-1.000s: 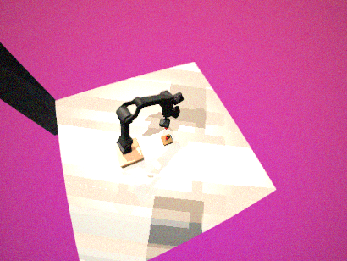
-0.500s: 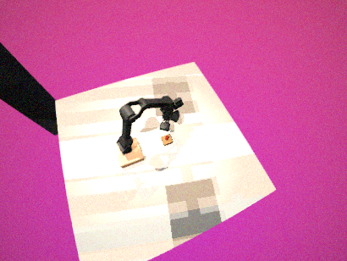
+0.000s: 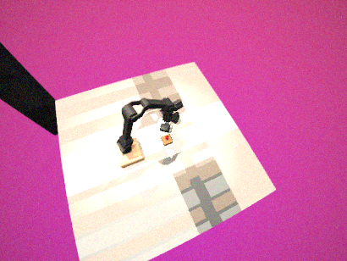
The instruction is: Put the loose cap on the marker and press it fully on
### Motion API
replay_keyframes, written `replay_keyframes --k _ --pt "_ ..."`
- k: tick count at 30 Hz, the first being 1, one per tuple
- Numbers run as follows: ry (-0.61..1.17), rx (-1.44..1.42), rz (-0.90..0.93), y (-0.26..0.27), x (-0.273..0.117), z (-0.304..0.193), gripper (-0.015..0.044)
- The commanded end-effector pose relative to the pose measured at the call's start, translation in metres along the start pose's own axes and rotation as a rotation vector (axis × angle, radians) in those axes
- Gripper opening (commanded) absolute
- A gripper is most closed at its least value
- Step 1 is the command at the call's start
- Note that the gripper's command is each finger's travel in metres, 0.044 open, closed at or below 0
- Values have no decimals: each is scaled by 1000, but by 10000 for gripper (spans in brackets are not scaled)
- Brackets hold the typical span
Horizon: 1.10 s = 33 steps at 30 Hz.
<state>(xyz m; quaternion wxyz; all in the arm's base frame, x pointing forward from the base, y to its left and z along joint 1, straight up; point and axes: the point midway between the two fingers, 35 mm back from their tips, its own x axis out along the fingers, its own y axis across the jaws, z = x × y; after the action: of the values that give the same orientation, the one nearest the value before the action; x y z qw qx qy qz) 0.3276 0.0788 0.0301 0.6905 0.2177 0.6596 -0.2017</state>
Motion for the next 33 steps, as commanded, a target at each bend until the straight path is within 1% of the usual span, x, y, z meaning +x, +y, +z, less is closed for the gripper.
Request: replay_keyframes --k 1,21,25,33 --pt "5 -1 -10 -2 9 -1 243" --pt "5 -1 -10 -3 37 -1 243" --pt "5 -1 -10 -3 37 -1 138" --pt "5 -1 -10 -3 37 -1 85"
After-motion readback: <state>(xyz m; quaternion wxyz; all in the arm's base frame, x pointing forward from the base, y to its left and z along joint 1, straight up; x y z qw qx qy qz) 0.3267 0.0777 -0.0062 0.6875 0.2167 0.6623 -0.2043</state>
